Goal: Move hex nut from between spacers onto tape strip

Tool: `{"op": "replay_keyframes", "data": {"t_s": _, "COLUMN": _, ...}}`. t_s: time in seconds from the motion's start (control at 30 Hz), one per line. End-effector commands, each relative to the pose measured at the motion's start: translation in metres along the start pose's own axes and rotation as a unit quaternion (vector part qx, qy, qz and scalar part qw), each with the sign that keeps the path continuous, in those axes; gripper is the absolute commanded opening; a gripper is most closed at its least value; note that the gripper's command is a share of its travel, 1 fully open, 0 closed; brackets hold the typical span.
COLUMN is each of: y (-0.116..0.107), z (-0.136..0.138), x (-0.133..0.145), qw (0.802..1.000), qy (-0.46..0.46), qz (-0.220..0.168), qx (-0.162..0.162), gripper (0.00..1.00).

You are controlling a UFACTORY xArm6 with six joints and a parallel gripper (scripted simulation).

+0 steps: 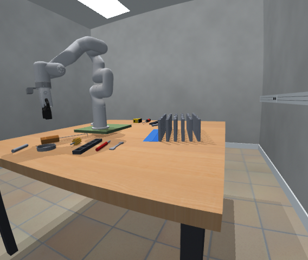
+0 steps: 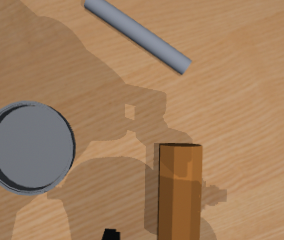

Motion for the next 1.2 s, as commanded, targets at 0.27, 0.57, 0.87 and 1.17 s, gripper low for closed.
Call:
{"op": "replay_keyframes", "data": {"t_s": 0.27, "y": 0.0, "z": 0.001, "x": -0.001, "qw": 1.0, "qy": 0.001, "qz": 0.002, "qx": -0.001, "gripper": 0.65}}
{"op": "replay_keyframes", "data": {"t_s": 0.57, "y": 0.022, "z": 0.001, "x": -0.001, "qw": 1.0, "qy": 0.001, "qz": 0.002, "qx": -0.001, "gripper": 0.65}}
{"op": "replay_keyframes", "data": {"t_s": 0.87, "y": 0.048, "z": 0.002, "x": -0.002, "qw": 1.0, "qy": 0.001, "qz": 0.002, "qx": -0.001, "gripper": 0.65}}
{"op": "replay_keyframes", "data": {"t_s": 1.17, "y": 0.061, "z": 0.002, "x": -0.002, "qw": 1.0, "qy": 0.001, "qz": 0.002, "qx": -0.001, "gripper": 0.65}}
Point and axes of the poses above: the point where the finger pads meet when closed, its own y axis out along the fingers, its own z axis across the jaws, x = y × z, the point moved 2 cm from there along -y, back along the fingers, and after that the axes turned 8 degrees about y, right-handed, at the moved point
